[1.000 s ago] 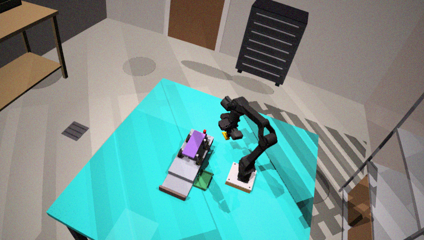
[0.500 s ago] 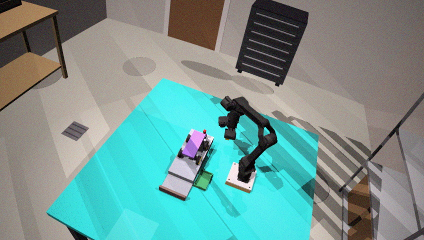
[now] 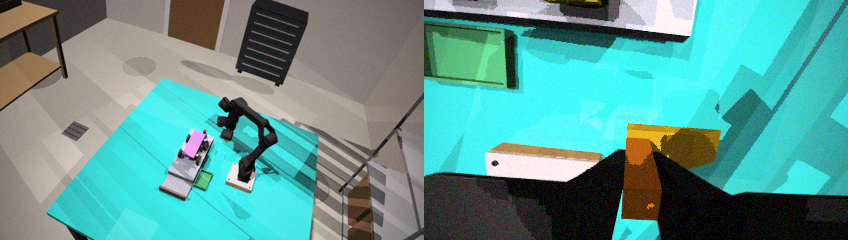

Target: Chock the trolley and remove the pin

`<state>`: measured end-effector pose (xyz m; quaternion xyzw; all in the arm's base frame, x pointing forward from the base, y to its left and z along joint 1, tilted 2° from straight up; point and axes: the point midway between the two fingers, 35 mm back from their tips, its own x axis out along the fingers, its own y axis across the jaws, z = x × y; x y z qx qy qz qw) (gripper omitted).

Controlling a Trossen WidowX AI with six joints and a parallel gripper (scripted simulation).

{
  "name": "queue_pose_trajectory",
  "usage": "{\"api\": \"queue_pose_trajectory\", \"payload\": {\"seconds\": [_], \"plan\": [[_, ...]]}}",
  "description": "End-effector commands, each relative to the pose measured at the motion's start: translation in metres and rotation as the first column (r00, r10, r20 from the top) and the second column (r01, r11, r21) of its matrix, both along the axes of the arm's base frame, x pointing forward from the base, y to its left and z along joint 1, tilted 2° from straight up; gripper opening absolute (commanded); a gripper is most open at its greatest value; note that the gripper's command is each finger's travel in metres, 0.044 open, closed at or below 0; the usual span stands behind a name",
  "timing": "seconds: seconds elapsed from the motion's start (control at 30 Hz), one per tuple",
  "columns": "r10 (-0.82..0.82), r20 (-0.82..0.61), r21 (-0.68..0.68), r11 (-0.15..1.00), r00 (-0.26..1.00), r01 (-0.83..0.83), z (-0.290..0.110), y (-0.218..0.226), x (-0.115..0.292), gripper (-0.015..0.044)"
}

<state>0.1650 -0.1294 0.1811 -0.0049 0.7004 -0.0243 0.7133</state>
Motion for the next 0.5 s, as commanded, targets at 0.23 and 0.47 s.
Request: {"api": "queue_pose_trajectory", "payload": {"seconds": [0.23,0.47], "plan": [[-0.033,0.004,-0.003,0.999,0.999,0.033,-0.004,0.032,0.011,0.0],[-0.035,0.005,-0.001,0.999,0.999,0.035,-0.008,0.053,0.018,0.0]]}}
